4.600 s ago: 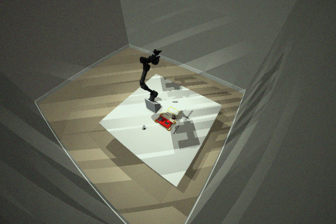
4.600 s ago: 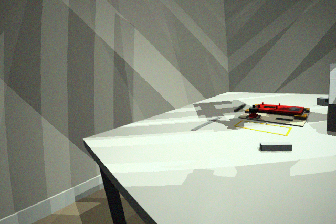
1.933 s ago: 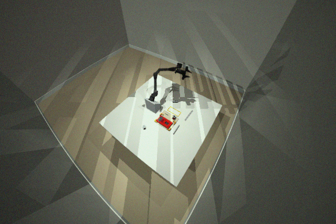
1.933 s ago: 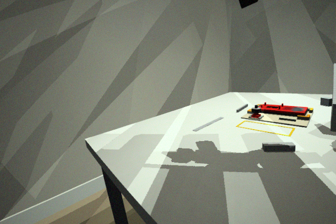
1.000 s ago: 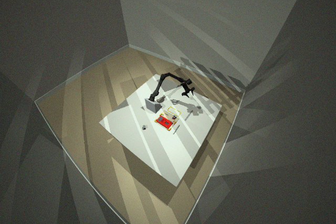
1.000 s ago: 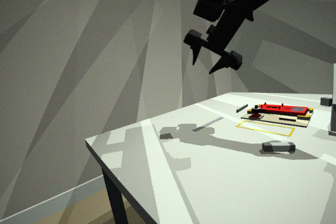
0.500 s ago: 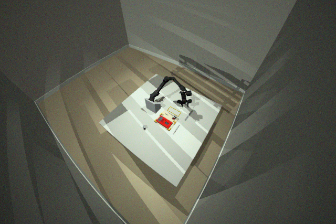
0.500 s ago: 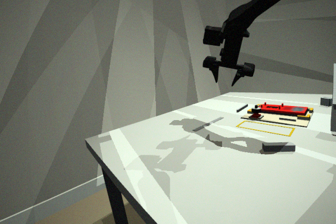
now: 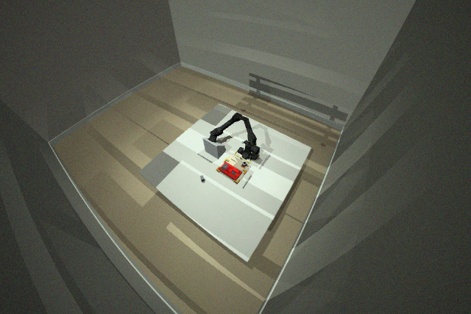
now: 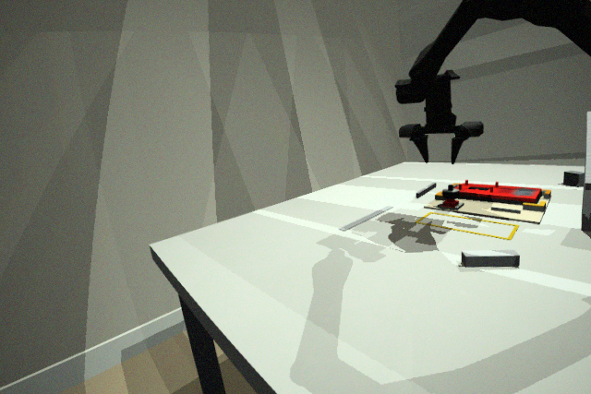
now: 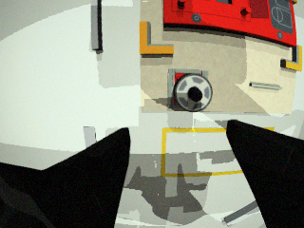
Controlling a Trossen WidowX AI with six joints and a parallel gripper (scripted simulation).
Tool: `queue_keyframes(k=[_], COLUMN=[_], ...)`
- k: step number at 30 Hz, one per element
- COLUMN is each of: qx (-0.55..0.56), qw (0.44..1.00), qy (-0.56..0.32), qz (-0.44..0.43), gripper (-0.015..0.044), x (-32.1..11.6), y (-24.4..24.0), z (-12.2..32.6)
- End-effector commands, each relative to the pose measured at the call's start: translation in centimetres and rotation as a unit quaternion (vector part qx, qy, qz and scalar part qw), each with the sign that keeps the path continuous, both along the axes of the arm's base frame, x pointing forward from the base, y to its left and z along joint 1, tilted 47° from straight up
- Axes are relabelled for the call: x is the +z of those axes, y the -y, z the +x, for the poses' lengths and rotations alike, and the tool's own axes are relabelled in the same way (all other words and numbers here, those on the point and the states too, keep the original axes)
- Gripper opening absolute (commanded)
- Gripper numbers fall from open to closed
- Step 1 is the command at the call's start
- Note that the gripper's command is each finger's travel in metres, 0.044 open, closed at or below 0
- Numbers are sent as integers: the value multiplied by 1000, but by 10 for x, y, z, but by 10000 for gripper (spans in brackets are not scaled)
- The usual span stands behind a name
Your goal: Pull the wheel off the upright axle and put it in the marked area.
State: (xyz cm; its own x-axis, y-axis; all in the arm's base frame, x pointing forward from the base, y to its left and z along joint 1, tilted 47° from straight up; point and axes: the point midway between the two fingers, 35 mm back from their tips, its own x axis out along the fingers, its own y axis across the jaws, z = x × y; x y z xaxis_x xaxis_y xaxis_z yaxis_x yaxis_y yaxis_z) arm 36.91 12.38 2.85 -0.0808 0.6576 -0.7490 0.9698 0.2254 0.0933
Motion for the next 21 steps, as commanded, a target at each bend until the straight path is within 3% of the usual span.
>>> queue_keyframes(k=[1,21], qx=[-8,-8], qw=[998,998], qy=[-50,-50], qz=[35,34], gripper=[300,300], x=[-20,-34], y=[10,-9], z=[-13,-22])
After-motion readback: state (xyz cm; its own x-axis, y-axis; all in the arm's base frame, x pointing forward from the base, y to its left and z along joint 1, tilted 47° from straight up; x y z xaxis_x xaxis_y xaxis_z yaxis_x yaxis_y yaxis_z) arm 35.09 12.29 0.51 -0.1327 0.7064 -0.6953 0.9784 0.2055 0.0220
